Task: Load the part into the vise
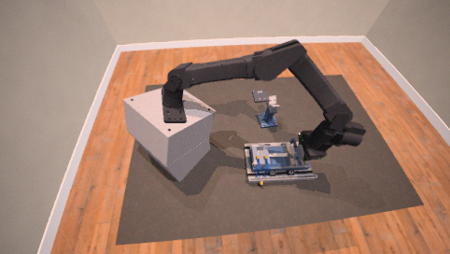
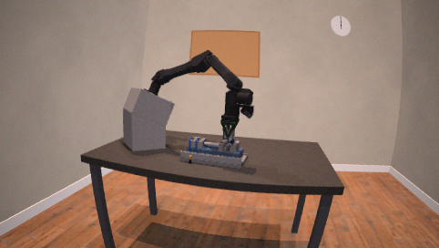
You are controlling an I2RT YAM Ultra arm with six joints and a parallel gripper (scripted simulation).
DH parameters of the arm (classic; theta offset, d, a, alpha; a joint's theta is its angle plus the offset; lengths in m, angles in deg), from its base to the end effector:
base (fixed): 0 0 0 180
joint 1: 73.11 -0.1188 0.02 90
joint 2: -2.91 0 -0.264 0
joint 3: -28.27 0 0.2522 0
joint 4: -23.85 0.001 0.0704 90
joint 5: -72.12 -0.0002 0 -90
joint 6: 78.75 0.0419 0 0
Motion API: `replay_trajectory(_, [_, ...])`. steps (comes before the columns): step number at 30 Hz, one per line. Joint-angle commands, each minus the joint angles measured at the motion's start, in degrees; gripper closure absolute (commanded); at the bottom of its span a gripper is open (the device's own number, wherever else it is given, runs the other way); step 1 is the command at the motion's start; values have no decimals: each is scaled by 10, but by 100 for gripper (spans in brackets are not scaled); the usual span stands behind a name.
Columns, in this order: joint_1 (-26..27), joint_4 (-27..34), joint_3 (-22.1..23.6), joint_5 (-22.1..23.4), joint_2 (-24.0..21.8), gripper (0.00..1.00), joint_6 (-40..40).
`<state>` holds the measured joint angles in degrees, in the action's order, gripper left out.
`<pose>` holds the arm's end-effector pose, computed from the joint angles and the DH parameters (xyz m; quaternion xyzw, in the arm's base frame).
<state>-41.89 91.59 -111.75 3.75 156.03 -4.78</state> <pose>0.4518 -0.2546 0.0730 0.1146 0.9725 0.1399 0.1468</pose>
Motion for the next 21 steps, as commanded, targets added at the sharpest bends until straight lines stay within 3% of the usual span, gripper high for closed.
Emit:
replay_trajectory(1, [4, -2, -18, -3, 3, 100, -1])
replay_trajectory(7, [4, -10, -17, -3, -8, 100, 1])
replay_trajectory(21, [1, -23, -16, -4, 15, 100, 7])
